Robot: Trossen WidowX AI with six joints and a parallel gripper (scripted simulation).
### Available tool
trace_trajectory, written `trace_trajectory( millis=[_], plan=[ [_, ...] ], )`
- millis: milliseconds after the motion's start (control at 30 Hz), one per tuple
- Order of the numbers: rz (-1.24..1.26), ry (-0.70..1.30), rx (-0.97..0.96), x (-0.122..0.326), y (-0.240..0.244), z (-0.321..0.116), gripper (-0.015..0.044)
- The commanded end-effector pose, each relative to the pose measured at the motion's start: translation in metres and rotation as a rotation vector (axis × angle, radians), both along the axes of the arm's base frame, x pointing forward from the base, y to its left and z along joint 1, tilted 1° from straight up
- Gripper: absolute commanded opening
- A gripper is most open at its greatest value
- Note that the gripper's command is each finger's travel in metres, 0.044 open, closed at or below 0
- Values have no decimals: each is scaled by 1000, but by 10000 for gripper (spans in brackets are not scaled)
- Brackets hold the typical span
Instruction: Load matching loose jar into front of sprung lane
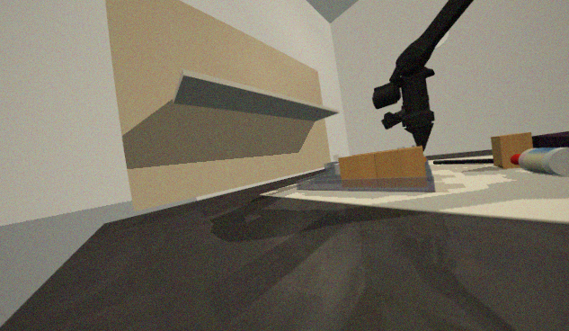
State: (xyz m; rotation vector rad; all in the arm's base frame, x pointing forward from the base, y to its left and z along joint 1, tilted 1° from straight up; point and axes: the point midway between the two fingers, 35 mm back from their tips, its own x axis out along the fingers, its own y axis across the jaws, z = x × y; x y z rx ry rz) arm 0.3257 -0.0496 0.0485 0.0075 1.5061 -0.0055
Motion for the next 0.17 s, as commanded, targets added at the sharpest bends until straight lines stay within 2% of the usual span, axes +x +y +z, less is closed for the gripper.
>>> trace_trajectory(
  millis=[0, 133],
  plan=[
    [3, 9, 2, -15, 0, -2, 275],
    [3, 11, 2, -30, 0, -3, 275]
  ],
)
